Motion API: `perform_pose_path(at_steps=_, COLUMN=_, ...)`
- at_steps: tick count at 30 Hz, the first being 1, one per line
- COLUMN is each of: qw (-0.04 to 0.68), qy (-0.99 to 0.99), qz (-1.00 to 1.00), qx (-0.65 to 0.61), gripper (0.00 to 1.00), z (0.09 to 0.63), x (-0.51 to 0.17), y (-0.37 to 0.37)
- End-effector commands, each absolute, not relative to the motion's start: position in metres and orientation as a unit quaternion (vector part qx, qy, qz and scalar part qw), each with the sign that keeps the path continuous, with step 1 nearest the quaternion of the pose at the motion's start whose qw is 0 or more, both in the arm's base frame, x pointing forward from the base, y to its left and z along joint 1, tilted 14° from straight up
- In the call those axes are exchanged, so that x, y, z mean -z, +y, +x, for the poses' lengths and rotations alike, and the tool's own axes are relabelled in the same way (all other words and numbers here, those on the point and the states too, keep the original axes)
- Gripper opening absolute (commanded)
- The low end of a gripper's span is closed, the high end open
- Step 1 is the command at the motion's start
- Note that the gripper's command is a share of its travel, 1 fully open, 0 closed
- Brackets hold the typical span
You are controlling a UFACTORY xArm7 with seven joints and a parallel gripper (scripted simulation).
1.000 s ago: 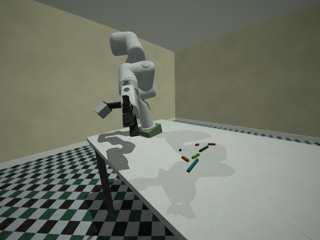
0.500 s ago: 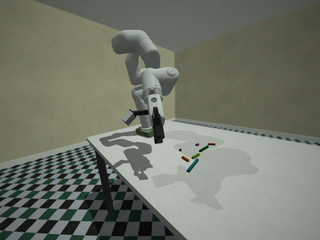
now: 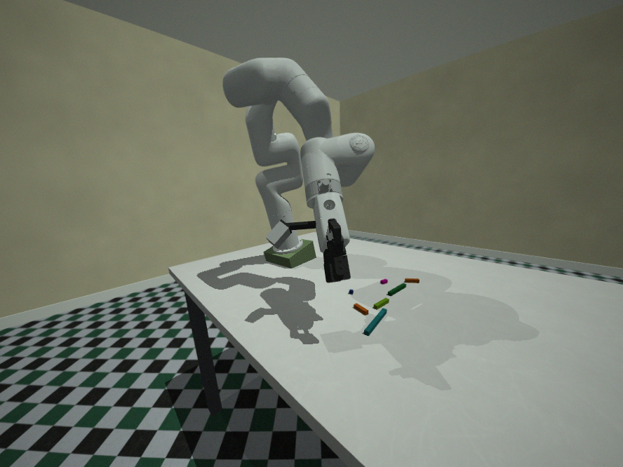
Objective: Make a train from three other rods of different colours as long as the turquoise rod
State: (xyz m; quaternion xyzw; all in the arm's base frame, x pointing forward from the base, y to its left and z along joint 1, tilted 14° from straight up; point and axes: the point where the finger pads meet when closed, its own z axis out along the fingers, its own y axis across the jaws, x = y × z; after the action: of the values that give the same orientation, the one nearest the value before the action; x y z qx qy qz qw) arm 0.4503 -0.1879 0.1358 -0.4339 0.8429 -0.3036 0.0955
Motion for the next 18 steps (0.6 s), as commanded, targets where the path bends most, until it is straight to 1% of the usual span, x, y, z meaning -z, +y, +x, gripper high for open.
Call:
perform_pose_path(at_steps=1, qw=0.096, qy=0.843, qz=-0.435, qx=0.303, gripper=1.00, z=0.452, x=-0.137, y=-0.187)
perform_pose_path(at_steps=6, qw=0.096, qy=0.843, qz=-0.435, qx=0.303, gripper=1.00, z=0.452, x=-0.137, y=-0.187)
perform_pose_path(at_steps=7, qw=0.086, qy=0.851, qz=-0.433, qx=0.284, gripper=1.00, z=0.457, x=-0.118, y=-0.159)
perform_pose_path(at_steps=18, qw=0.086, qy=0.851, qz=-0.433, qx=0.284, gripper=1.00, z=0.457, x=-0.118, y=-0.159)
